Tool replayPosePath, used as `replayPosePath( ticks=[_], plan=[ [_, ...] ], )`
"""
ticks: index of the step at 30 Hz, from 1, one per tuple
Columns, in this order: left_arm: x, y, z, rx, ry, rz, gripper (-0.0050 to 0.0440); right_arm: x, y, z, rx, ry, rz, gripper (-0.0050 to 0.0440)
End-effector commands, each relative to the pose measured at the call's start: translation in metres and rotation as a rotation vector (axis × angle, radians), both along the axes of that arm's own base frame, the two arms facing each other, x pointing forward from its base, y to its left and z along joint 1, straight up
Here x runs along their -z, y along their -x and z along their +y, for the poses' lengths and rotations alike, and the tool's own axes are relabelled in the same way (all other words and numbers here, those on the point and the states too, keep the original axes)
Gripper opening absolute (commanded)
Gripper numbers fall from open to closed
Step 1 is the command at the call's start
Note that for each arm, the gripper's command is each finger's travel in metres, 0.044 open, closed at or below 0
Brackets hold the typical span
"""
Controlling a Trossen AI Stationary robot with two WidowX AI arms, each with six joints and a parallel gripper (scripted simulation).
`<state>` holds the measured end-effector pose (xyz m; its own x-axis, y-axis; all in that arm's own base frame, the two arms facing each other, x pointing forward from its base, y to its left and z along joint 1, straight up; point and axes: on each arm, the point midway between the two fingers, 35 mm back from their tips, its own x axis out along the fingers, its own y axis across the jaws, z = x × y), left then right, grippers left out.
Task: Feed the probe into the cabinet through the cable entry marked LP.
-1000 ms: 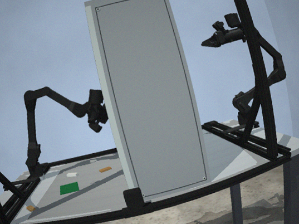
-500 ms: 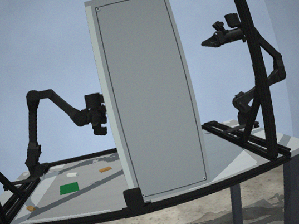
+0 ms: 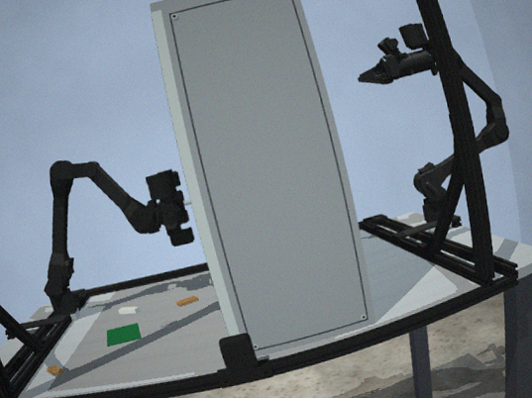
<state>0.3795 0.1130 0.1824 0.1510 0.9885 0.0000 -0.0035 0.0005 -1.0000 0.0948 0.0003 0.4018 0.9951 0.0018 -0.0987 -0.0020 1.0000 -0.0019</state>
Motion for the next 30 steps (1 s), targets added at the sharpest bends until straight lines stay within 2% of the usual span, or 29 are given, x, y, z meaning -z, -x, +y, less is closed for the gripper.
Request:
replayPosePath(
  ticks=[1, 22, 30],
  plan=[
    [0.001, 0.002, 0.000, -0.003, 0.001, -0.004, 0.0000, 0.000, 0.000, 0.000, 0.002, -0.002, 0.001, 0.0440],
    [0.001, 0.002, 0.000, -0.003, 0.001, -0.004, 0.0000, 0.000, 0.000, 0.000, 0.002, -0.004, 0.001, 0.0440],
    [0.001, 0.002, 0.000, -0.003, 0.001, -0.004, 0.0000, -0.005, -0.017, 0.001, 0.007, -0.081, 0.006, 0.0440]
  ],
)
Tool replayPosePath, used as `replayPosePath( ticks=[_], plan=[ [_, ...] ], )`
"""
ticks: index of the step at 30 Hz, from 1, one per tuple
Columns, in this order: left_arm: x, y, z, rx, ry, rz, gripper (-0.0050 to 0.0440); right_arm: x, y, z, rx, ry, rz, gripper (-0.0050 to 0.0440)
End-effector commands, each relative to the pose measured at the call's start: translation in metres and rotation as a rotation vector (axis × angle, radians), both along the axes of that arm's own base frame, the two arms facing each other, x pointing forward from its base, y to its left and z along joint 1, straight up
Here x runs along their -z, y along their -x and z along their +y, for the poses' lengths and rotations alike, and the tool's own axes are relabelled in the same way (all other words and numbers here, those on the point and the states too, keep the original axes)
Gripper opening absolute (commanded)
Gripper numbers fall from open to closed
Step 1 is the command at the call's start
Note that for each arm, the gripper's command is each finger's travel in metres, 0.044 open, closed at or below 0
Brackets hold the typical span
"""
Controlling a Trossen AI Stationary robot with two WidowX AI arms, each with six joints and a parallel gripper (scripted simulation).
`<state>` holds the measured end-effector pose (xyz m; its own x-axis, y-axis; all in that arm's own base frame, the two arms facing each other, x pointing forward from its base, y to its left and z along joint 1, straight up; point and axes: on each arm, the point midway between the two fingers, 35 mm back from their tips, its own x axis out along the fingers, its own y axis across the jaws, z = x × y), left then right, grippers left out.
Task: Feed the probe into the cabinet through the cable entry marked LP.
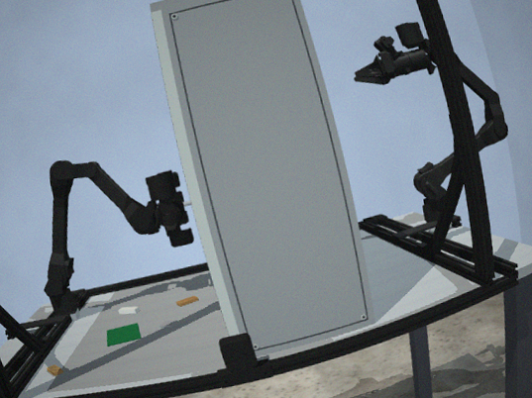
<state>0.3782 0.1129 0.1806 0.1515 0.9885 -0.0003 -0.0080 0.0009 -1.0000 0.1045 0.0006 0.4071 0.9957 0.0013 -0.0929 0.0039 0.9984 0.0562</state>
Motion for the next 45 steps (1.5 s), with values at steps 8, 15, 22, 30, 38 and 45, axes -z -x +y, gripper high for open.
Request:
replayPosePath(
  ticks=[8, 15, 22, 30, 38, 45],
  plan=[
    [0.000, 0.001, 0.000, -0.003, 0.001, -0.008, 0.0000, -0.012, -0.069, -0.004, 0.029, -0.207, 0.005, 0.0440],
    [0.000, 0.001, 0.000, -0.003, 0.001, -0.008, 0.0000, -0.006, -0.169, -0.029, 0.081, -0.490, -0.016, 0.0440],
    [0.000, 0.001, 0.000, -0.003, 0.001, -0.008, 0.0000, 0.023, -0.240, -0.065, 0.121, -0.725, -0.036, 0.0440],
    [0.000, 0.001, 0.000, -0.003, 0.001, -0.008, 0.0000, 0.089, -0.312, -0.083, 0.041, -1.030, -0.012, 0.0440],
    [0.000, 0.001, 0.000, -0.003, 0.001, -0.008, 0.0000, 0.144, -0.341, -0.089, -0.032, -1.236, 0.016, 0.0440],
    [0.000, 0.001, 0.000, -0.003, 0.001, -0.008, 0.0000, 0.200, -0.352, -0.092, -0.087, -1.425, 0.068, 0.0440]
  ],
)
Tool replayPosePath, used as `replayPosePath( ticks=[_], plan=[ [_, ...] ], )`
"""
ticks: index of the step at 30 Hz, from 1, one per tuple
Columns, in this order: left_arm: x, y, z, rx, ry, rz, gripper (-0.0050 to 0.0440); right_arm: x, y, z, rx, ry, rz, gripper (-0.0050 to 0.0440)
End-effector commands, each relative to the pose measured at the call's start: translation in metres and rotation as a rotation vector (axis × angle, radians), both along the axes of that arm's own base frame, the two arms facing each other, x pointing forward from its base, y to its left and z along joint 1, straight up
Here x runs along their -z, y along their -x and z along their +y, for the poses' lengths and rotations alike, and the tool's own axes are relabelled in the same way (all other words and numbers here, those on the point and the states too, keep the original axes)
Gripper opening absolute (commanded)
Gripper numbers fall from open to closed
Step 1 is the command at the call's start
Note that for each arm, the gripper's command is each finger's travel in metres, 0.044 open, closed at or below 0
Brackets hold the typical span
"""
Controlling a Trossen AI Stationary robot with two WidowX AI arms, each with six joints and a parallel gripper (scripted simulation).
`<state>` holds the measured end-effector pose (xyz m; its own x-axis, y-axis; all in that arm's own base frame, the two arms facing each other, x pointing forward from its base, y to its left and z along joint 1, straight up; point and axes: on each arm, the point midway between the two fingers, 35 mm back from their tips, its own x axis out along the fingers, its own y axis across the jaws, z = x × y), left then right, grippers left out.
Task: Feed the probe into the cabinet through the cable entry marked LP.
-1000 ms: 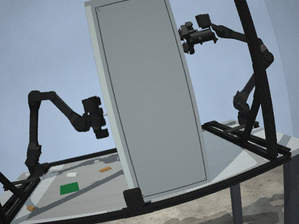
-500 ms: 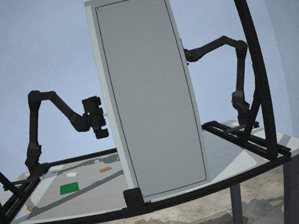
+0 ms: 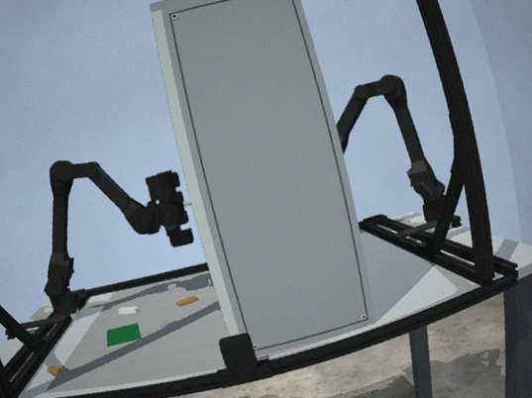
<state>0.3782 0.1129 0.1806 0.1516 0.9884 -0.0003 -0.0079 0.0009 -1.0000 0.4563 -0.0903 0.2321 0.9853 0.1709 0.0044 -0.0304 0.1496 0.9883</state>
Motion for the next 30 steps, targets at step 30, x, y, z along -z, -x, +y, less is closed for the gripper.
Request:
replayPosePath(
  ticks=[30],
  plan=[
    [0.000, 0.001, 0.000, -0.003, 0.001, -0.008, 0.0000, 0.051, -0.011, 0.001, -0.054, -0.149, 0.035, 0.0440]
  ],
)
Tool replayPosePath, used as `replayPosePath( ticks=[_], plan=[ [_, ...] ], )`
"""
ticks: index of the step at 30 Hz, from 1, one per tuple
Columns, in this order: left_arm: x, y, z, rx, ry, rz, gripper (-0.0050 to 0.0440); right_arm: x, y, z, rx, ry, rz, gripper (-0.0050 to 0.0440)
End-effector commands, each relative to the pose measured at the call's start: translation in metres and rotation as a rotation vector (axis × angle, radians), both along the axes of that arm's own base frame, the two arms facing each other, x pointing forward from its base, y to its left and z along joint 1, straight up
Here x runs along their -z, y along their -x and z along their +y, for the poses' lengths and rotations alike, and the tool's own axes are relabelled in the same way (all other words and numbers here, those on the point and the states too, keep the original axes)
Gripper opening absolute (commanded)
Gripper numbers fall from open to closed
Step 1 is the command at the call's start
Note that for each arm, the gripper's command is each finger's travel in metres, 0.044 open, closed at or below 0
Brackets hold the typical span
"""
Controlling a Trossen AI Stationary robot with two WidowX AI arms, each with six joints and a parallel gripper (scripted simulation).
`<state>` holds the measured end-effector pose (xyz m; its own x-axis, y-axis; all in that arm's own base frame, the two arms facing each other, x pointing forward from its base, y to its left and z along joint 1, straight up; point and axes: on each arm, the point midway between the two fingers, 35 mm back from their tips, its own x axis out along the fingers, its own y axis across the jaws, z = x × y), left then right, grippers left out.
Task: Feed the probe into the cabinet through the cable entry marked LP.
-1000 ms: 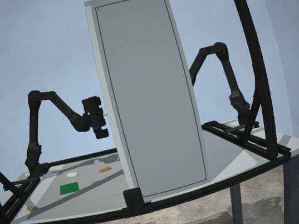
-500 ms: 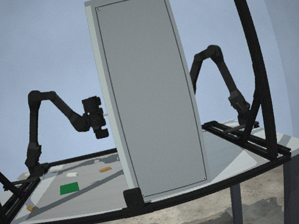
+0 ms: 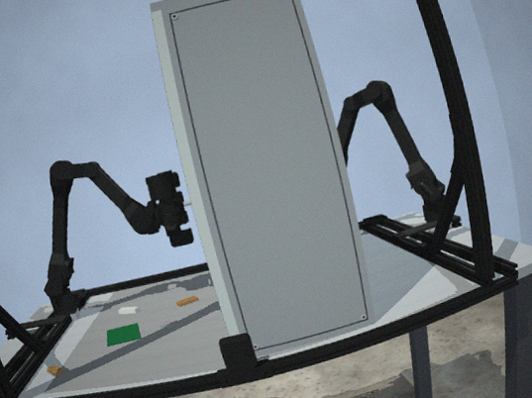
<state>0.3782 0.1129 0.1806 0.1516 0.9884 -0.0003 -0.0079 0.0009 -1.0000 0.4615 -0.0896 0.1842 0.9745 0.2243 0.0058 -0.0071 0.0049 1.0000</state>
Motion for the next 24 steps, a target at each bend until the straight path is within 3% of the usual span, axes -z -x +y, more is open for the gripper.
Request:
replayPosePath(
  ticks=[1, 24],
  plan=[
    [0.000, 0.001, 0.000, -0.003, 0.001, -0.008, 0.0000, 0.003, -0.007, 0.001, 0.001, -0.005, 0.007, 0.0440],
    [0.000, 0.001, 0.000, -0.003, 0.001, -0.008, 0.0000, 0.004, -0.037, 0.008, -0.001, -0.005, 0.007, 0.0440]
  ],
)
